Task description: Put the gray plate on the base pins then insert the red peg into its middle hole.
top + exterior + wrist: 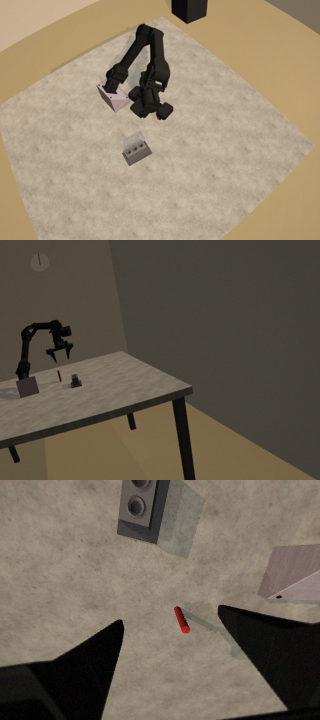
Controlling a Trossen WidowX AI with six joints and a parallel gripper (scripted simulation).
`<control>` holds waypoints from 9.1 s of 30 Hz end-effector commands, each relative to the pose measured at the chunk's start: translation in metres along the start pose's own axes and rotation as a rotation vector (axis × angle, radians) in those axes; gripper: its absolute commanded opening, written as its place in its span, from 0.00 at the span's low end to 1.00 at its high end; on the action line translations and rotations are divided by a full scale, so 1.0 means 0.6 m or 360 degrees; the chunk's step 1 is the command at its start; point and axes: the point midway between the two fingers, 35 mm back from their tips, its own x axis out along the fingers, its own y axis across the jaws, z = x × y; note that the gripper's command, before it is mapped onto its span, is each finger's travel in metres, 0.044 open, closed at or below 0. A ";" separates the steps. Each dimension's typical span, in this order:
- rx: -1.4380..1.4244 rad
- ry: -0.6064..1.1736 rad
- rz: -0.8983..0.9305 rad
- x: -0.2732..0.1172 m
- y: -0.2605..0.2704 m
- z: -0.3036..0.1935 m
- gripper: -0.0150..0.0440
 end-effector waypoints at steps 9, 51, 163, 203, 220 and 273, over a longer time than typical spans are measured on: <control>-0.0274 0.0032 -0.0001 0.016 -0.048 -0.106 1.00; -0.0280 0.0033 0.0001 0.152 -0.044 -0.110 1.00; -0.0265 -0.0002 0.0000 0.045 0.022 0.110 0.25; -0.0283 0.0012 0.0004 0.056 0.016 0.237 0.25; -0.0283 0.0011 0.0004 0.055 0.018 0.241 0.25; -0.0283 0.0012 0.0004 0.085 0.019 0.242 0.25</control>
